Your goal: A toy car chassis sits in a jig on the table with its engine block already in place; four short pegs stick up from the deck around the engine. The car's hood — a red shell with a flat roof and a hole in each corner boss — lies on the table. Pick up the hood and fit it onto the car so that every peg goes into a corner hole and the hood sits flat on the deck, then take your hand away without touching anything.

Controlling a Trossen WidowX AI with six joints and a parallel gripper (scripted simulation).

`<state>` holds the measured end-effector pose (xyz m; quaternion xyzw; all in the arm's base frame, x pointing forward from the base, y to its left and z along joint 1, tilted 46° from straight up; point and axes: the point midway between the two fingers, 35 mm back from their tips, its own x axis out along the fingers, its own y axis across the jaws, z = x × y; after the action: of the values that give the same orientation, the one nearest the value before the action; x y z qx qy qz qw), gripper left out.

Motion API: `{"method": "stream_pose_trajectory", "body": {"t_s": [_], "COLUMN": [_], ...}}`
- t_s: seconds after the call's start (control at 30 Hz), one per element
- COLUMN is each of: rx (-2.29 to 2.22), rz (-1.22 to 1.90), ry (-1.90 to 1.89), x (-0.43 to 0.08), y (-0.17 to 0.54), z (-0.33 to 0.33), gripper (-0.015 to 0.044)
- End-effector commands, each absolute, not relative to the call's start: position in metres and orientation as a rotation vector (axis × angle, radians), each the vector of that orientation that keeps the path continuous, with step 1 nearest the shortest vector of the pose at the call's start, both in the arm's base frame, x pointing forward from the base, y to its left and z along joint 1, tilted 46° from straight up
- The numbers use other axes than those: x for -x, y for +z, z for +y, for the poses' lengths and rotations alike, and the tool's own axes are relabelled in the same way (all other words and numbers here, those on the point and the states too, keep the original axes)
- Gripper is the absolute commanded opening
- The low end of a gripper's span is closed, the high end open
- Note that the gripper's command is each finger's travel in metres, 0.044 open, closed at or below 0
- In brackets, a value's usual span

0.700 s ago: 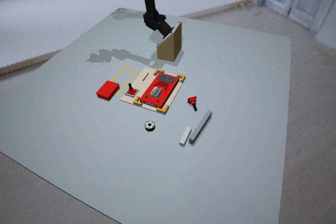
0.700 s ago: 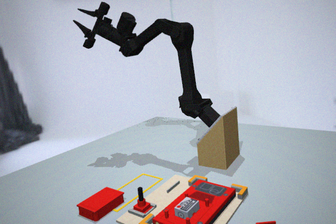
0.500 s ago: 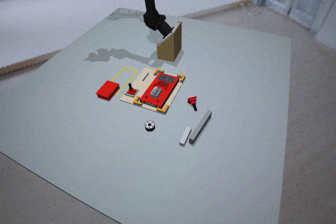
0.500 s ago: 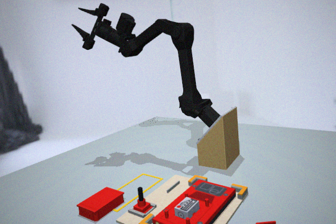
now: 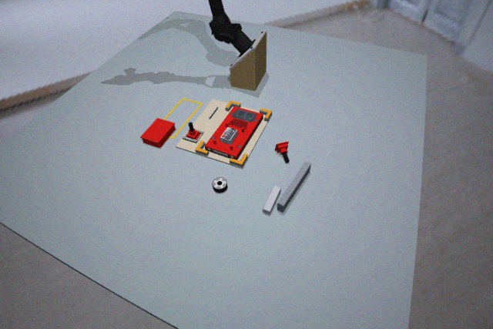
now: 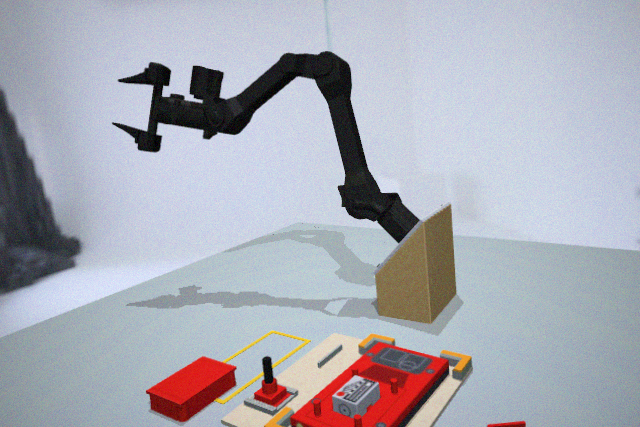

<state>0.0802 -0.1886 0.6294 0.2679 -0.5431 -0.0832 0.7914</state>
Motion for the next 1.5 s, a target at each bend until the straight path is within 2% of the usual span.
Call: {"method": "stream_pose_trajectory", "body": {"t_s": [0.0, 0.37, 0.77, 1.13, 1.47], "rx": [-0.659, -0.815, -0.869, -0.559, 0.105], "rz": [-1.144, -1.007, -0.450, 0.328, 1.135], "ry": [-0.239, -0.499, -0.907, -1.082, -0.929], "x": [-0.100, -0.157, -0.279, -0.361, -0.381], "y": [0.612, 0.556, 0.414, 0.265, 0.152], "z": [-0.222, -0.297, -0.344, -0.297, -0.203], "gripper": [0.0440, 0.0440, 0.0440, 0.0440, 0.0440]}}
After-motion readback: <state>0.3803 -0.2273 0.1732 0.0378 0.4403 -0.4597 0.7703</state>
